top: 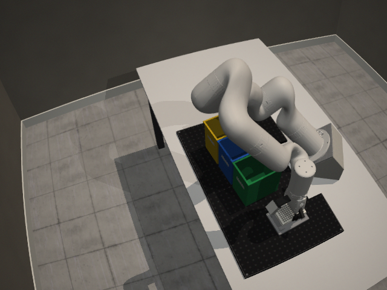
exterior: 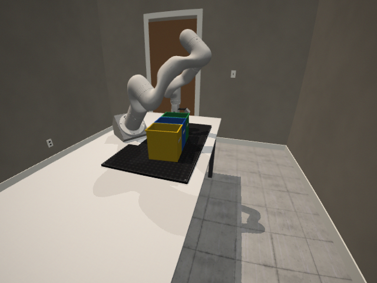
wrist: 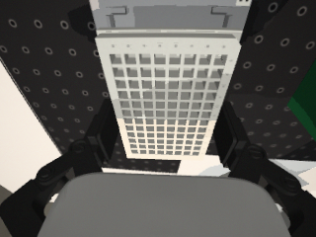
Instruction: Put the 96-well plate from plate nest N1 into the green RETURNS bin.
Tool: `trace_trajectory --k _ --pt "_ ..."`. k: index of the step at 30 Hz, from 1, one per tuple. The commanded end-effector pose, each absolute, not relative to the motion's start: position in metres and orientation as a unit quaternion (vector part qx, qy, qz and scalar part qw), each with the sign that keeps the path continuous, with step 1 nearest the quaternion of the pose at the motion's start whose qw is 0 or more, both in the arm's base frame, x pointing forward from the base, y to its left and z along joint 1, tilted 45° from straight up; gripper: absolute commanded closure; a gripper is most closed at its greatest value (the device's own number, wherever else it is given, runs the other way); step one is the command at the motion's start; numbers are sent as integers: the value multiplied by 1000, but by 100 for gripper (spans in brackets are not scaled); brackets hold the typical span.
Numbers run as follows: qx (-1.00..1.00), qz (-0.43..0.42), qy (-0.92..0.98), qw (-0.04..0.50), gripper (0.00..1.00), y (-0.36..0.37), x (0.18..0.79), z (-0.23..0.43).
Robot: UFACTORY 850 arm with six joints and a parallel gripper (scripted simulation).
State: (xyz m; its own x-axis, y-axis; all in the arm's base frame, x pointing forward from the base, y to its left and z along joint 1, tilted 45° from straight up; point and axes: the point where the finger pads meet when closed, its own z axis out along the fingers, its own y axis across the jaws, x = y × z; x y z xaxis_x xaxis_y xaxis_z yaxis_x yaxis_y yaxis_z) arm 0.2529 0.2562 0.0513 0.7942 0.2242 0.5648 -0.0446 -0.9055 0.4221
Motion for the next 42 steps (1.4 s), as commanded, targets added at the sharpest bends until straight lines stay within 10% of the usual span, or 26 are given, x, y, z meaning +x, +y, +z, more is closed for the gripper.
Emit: trace_trajectory --k 1,42 --pt "923 317 49 212 100 259 249 56" --pt "923 317 49 211 100 281 212 100"
